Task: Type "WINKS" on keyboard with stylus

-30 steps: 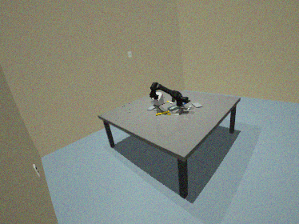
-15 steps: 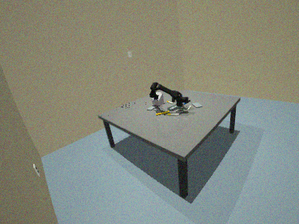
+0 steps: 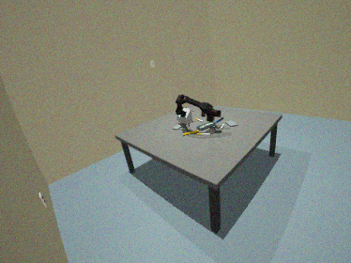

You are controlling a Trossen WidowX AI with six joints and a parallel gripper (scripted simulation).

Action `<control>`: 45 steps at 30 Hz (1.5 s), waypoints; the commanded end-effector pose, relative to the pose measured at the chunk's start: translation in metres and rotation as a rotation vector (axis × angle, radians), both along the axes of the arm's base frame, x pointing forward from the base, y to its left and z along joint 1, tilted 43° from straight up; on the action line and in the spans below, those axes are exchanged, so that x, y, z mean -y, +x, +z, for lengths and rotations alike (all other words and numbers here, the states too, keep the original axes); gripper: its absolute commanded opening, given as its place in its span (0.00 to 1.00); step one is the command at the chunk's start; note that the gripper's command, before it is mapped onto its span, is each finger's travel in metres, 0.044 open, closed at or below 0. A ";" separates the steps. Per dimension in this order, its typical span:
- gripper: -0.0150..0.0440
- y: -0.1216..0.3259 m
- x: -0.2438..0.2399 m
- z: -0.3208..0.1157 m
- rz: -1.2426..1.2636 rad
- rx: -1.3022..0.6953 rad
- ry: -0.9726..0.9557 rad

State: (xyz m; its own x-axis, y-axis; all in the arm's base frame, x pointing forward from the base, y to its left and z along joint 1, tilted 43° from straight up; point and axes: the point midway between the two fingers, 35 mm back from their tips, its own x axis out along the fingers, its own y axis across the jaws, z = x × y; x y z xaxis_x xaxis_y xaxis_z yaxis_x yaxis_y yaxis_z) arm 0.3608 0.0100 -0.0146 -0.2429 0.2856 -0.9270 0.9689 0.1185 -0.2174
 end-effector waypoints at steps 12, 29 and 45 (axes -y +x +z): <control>0.25 -0.012 0.037 0.045 -0.103 0.113 -0.010; 0.25 -0.043 0.085 0.105 -0.300 0.278 -0.030; 0.25 -0.062 0.101 0.128 -0.383 0.351 -0.046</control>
